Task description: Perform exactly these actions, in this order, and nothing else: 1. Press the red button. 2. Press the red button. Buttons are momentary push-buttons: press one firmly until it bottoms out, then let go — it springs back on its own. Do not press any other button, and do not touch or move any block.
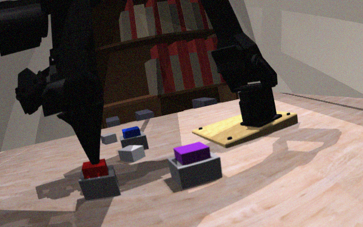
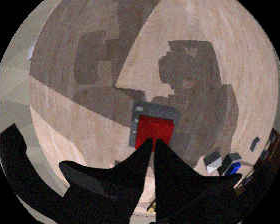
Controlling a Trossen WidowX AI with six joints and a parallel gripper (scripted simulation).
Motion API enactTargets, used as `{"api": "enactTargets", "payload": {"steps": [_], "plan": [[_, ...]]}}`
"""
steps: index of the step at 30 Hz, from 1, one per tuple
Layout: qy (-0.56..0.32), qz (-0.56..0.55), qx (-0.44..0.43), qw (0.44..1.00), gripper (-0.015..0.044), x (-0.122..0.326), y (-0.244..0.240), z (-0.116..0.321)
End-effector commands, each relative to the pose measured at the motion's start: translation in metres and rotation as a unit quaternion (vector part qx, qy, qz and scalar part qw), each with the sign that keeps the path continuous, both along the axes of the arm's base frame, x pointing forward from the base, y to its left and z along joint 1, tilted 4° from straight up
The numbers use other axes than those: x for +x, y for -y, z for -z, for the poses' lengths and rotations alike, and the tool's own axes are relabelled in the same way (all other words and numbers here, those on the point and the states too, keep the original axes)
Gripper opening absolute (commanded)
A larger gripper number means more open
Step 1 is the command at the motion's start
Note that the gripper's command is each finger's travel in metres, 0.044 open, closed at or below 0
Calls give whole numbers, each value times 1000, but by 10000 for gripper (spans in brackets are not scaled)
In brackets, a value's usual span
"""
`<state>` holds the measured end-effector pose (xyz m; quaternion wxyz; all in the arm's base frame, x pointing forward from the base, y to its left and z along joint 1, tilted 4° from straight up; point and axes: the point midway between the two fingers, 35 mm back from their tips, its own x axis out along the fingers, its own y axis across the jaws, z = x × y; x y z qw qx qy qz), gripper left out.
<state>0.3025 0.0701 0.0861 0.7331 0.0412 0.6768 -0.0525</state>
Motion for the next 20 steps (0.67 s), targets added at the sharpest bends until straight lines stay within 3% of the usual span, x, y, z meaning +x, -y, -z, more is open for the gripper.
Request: {"api": "enactTargets", "payload": {"steps": [1, 5, 14, 19, 20], "plan": [[9, -1, 1, 1000, 20, 0, -1, -25], [9, -1, 1, 1000, 20, 0, -1, -25], [6, -1, 5, 1000, 256, -43, -94, -76], [6, -1, 5, 1000, 387, -48, -101, -81], [6, -1, 5, 1000, 387, -48, -101, -81]]}}
